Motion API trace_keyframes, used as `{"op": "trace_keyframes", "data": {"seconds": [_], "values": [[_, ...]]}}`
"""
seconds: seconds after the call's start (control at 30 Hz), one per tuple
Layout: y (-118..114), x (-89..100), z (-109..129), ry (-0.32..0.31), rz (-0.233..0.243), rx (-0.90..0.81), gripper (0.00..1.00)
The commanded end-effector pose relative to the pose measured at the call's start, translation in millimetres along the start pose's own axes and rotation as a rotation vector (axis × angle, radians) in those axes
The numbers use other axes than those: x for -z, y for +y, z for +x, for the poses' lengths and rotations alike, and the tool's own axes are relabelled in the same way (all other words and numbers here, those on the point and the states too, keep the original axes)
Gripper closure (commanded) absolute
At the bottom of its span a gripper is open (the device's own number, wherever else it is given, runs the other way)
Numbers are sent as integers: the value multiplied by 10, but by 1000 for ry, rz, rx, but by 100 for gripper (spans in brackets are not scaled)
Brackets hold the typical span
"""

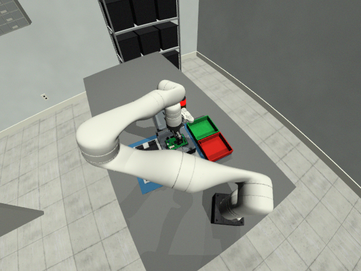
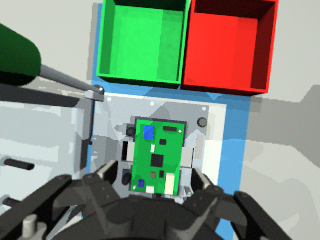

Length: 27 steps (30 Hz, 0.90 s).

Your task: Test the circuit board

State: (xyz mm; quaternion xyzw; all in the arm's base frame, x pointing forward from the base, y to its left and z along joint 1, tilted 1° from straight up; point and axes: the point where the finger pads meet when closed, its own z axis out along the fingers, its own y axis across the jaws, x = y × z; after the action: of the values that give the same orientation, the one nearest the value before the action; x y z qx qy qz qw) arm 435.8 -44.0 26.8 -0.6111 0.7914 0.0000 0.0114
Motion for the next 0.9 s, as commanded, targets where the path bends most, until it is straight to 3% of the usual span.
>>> {"op": "trace_keyframes", "data": {"seconds": [0.0, 0.43, 0.87], "values": [[15, -94, 18, 4, -5, -2, 0], [14, -459, 19, 4, -5, -2, 0], [14, -486, 19, 4, -5, -2, 0]]}}
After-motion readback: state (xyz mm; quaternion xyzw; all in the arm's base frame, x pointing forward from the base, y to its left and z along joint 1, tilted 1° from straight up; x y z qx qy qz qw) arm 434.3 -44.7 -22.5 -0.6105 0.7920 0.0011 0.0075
